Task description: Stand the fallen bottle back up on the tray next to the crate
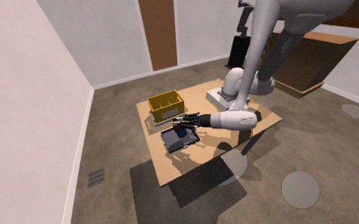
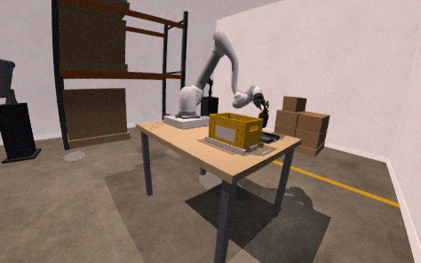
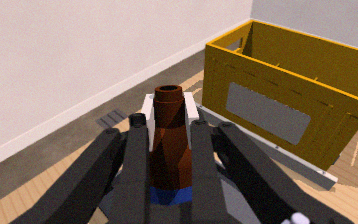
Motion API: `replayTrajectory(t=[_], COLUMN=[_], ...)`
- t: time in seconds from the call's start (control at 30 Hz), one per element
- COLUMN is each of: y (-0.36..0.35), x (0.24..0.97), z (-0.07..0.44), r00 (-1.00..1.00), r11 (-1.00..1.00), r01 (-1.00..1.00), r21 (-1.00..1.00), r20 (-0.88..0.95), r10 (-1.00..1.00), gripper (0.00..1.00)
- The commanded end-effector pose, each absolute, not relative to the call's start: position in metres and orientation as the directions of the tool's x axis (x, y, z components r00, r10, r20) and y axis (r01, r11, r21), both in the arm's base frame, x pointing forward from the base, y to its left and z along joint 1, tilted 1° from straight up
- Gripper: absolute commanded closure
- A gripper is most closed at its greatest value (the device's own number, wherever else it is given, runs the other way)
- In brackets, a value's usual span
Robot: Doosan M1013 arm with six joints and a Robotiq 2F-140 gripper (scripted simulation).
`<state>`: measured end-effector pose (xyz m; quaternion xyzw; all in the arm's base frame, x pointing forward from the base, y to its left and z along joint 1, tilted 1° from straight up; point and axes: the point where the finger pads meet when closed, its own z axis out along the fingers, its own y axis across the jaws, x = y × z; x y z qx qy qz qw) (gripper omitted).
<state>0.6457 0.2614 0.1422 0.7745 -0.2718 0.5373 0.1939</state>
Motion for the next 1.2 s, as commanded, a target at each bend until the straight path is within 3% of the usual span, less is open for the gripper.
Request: replayTrajectory(t=[0.0,1.17], y=[0.2614,0.2613], x=[0.6457,0.6456], z=[0.1423,0.1328], r00=[0.275,0.275], r11=[-0.777,-0.777], r01=[-0.629,-0.629], r21=[0.008,0.008], r20=[0.938,0.938], r10=[-0.213,-0.213], gripper=[0.90,0.90])
